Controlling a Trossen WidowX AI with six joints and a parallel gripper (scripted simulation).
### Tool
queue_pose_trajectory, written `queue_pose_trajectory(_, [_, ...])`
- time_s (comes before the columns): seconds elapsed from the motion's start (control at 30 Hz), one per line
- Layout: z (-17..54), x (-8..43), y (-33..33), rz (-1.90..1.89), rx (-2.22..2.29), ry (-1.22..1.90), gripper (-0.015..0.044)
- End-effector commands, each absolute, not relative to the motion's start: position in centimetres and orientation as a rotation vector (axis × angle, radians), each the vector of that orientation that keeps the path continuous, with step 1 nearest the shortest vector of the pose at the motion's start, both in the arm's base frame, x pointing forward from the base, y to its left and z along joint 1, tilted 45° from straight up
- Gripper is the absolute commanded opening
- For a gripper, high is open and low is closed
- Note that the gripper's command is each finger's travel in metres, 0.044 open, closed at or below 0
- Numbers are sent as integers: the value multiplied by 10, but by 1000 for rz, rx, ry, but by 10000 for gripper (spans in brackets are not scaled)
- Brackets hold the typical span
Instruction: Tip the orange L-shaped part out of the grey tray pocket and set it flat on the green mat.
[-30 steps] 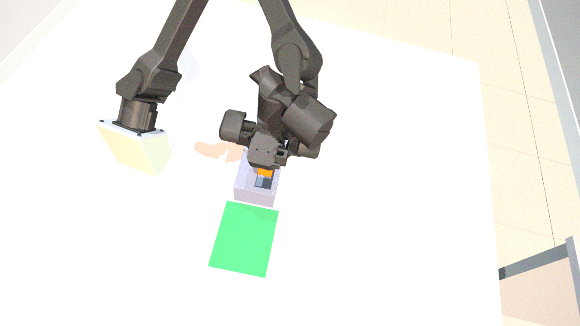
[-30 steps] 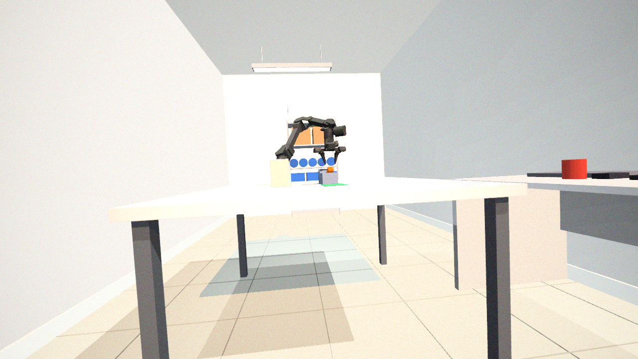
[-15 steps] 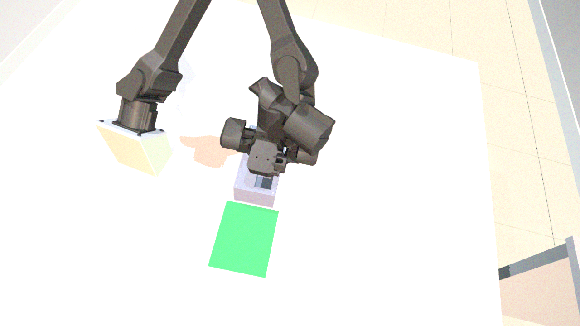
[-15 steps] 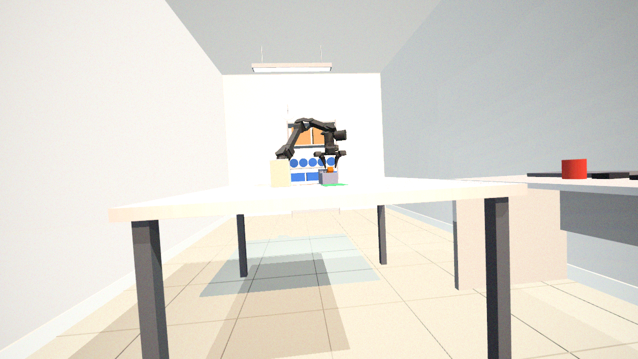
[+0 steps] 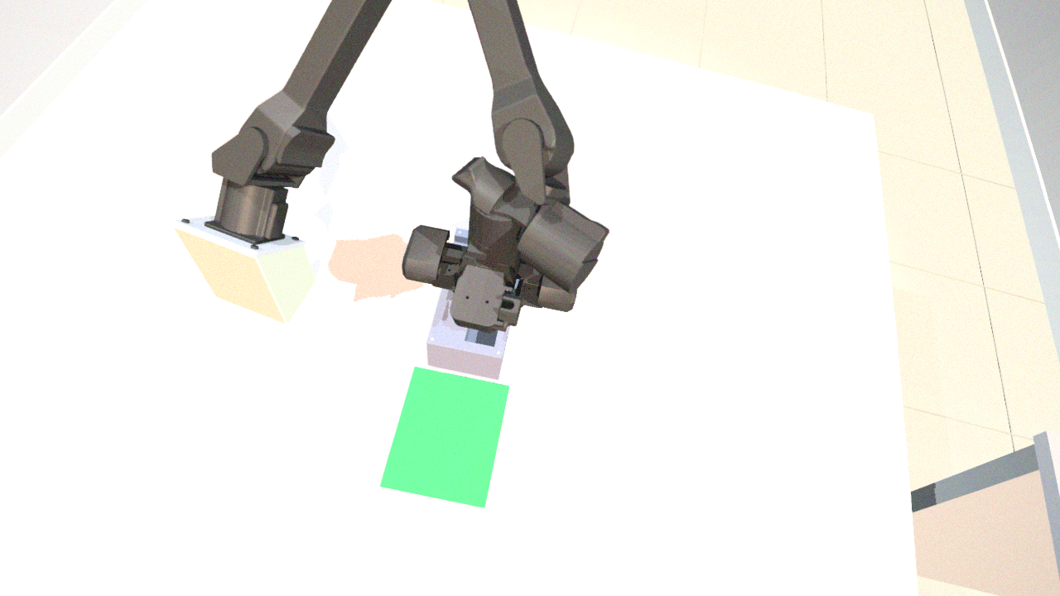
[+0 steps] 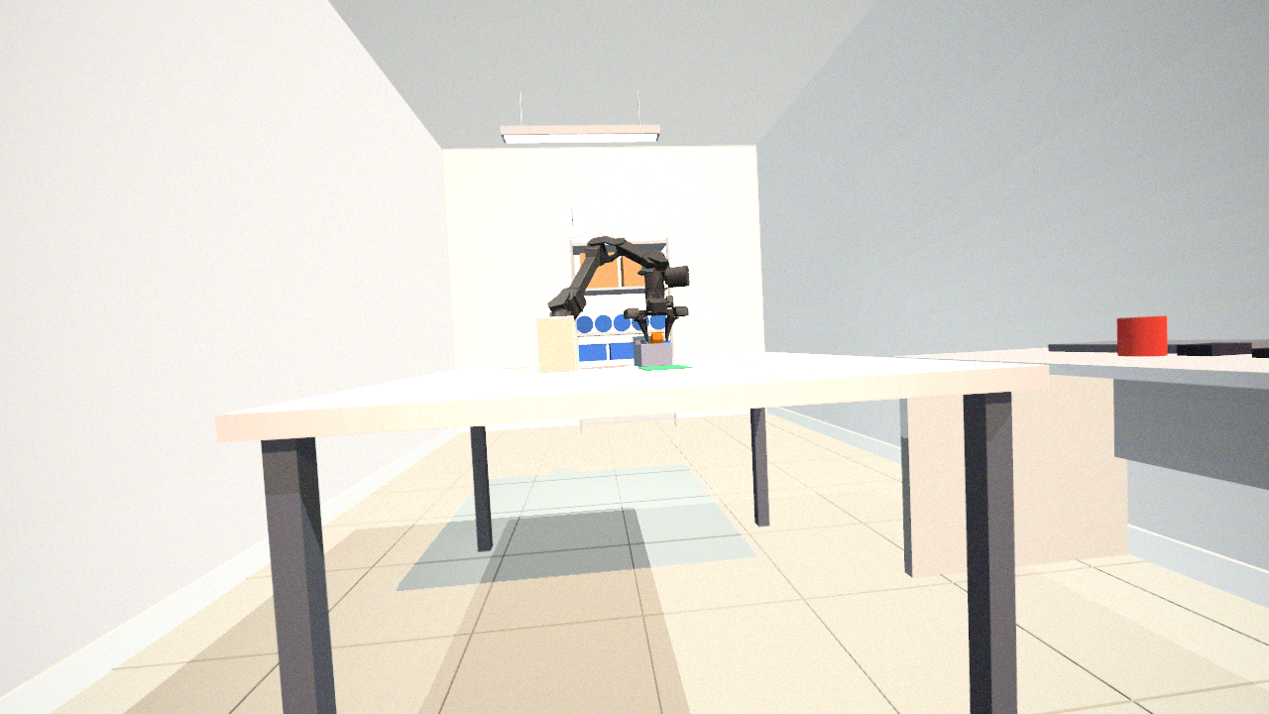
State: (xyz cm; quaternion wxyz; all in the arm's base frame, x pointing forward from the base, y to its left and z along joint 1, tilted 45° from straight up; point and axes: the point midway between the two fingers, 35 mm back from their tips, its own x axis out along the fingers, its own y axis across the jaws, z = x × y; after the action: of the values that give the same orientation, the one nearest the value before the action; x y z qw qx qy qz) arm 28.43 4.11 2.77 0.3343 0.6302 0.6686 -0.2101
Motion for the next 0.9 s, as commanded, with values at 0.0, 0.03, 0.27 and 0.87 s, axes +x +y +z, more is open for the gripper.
queue_pose_trajectory(0.0, [28,285,41,-547,1645,1744,201])
queue_pose_trajectory(0.03, [28,285,41,-547,1645,1744,175])
queue_pose_trajectory(0.27, [28,285,41,-547,1645,1744,109])
queue_pose_trajectory(0.87, [33,284,36,-547,1645,1745,0])
